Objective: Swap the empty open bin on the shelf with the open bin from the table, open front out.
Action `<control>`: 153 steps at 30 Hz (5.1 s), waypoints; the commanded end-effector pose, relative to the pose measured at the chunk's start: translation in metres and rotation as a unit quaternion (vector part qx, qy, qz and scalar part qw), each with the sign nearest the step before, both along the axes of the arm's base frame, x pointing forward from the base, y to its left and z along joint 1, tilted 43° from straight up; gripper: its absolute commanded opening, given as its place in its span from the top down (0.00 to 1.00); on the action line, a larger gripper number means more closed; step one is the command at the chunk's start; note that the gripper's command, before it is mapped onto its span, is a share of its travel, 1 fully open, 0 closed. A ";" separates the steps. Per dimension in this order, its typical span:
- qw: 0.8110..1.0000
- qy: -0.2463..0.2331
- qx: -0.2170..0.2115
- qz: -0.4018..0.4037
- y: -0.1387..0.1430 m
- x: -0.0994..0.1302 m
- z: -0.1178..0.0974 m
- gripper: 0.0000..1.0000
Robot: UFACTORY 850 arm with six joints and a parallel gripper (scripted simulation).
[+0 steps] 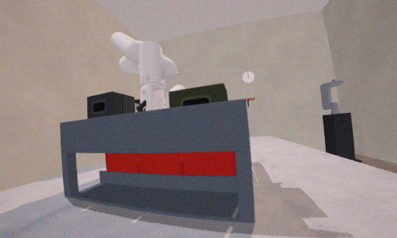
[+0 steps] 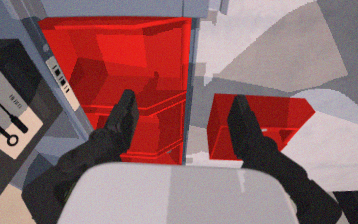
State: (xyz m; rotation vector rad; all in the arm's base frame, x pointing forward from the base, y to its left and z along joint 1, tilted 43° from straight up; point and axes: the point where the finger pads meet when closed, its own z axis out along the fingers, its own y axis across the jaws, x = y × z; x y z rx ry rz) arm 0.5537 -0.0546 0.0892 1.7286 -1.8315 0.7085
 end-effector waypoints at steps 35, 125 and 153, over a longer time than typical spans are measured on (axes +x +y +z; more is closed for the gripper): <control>1.000 -0.001 0.000 0.000 -0.006 0.001 -0.007 0.05; 1.000 -0.001 0.000 0.000 -0.046 0.000 -0.049 0.05; 1.000 -0.001 0.000 0.000 -0.053 0.000 -0.056 0.05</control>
